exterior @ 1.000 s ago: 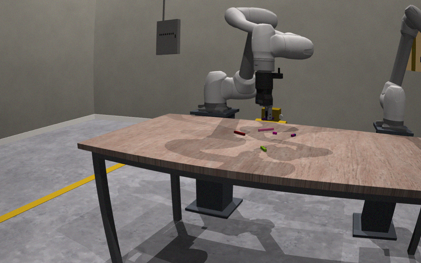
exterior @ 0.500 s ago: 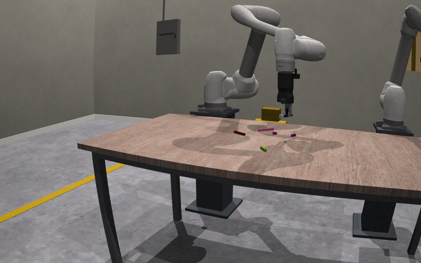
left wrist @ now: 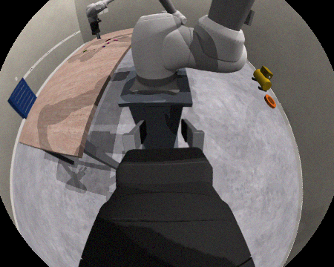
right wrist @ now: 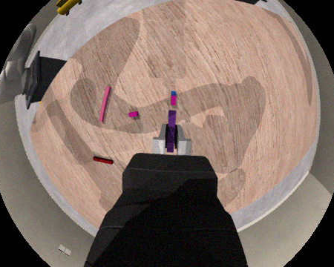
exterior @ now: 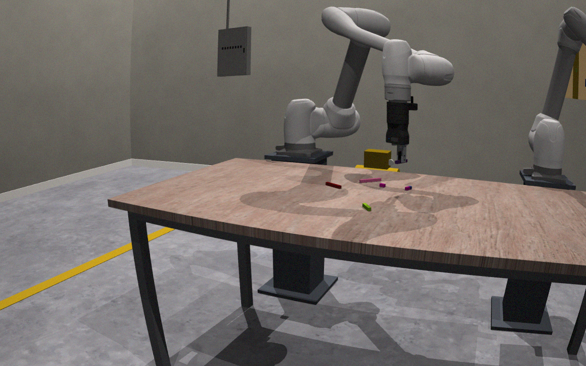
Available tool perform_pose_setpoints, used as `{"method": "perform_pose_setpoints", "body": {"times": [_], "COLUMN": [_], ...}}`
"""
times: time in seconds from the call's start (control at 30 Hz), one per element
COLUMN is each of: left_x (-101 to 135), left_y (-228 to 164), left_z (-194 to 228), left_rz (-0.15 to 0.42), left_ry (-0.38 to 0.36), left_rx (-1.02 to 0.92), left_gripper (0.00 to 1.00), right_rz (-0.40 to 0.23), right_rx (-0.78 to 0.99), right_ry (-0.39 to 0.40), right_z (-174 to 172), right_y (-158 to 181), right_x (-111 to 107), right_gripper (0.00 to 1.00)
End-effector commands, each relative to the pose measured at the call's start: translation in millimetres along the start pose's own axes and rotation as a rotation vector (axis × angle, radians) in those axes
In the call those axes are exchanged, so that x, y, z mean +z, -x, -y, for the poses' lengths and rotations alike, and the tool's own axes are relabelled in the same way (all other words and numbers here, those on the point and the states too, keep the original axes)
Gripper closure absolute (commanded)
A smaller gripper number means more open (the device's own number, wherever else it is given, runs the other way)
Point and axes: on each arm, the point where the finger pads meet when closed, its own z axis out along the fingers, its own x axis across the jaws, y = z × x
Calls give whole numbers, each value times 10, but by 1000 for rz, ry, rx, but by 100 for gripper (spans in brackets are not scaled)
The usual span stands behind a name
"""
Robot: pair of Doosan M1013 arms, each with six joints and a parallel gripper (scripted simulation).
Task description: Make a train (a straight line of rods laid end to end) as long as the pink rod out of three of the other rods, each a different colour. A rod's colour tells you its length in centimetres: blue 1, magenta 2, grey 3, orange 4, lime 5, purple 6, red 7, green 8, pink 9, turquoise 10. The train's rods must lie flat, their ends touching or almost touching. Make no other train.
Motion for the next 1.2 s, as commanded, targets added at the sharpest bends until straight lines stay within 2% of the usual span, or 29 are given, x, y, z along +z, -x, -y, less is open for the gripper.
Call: {"method": "perform_pose_setpoints", "body": {"times": [0.0,0.17,0.57,0.87,1.17], "left_x": [-5,-5,-5,-5,-5], "left_y": [-1,-1,-1,-1,-1], "left_z": [1,1,1,1,1], "left_rz": [0,0,0,0,0], "left_ry": [1,1,1,1,1], "left_rx": [0,0,0,0,0], "left_gripper": [0,0,0,0,0], "right_rz": [-1,-1,-1,-1,-1], "right_rx": [0,0,0,0,0], "right_ry": [0,0,0,0,0], "right_z": [-1,-1,-4,-6,-6], "right_y": [-4,-7,-22,-27,-27], "right_x": [37,125,639,818,847], "right_gripper": [76,76,76,76,76]}}
